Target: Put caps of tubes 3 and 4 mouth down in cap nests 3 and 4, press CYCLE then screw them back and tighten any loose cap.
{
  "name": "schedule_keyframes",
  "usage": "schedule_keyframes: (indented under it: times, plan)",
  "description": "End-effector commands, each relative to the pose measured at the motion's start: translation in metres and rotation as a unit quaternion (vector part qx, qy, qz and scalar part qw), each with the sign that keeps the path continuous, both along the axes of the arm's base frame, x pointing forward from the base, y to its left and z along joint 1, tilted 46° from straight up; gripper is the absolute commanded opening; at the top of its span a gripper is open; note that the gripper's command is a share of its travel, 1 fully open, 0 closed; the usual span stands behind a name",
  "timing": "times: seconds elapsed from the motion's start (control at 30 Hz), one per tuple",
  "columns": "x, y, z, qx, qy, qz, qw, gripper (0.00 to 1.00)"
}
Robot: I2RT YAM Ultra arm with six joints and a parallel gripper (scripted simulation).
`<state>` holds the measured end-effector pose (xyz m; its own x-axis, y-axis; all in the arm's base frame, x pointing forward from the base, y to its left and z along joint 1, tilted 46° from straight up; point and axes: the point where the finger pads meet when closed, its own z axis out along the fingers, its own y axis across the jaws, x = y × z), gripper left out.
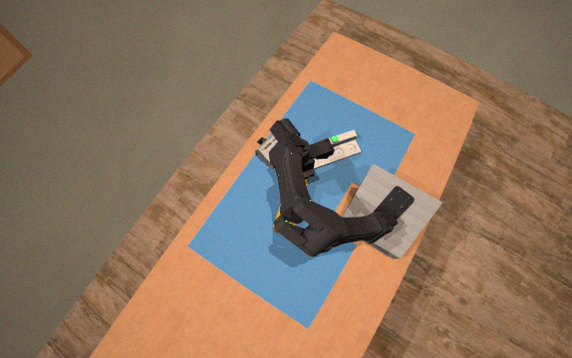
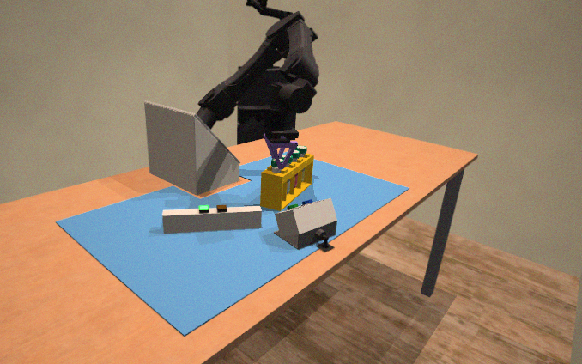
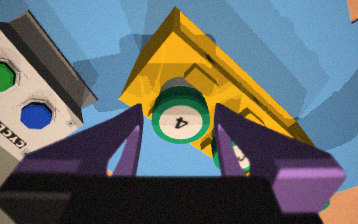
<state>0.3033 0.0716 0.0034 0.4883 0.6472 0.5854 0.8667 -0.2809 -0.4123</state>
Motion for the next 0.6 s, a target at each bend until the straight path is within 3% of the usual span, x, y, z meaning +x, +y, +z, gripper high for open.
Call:
schedule_keyframes:
  times: [0.0,0.07,0.27,0.57]
  plan:
    - [0.0020,-0.0032,0.0019,0.001,-0.016,0.008,1.000,0.49]
    - [0.0020,-0.0032,0.0019,0.001,-0.016,0.008,1.000,0.49]
    - [0.0022,-0.0049,0.0035,0.012,-0.101,0.092,0.991,0.49]
    - [0.0022,-0.0051,0.0034,0.029,-0.225,0.214,0.950,0.49]
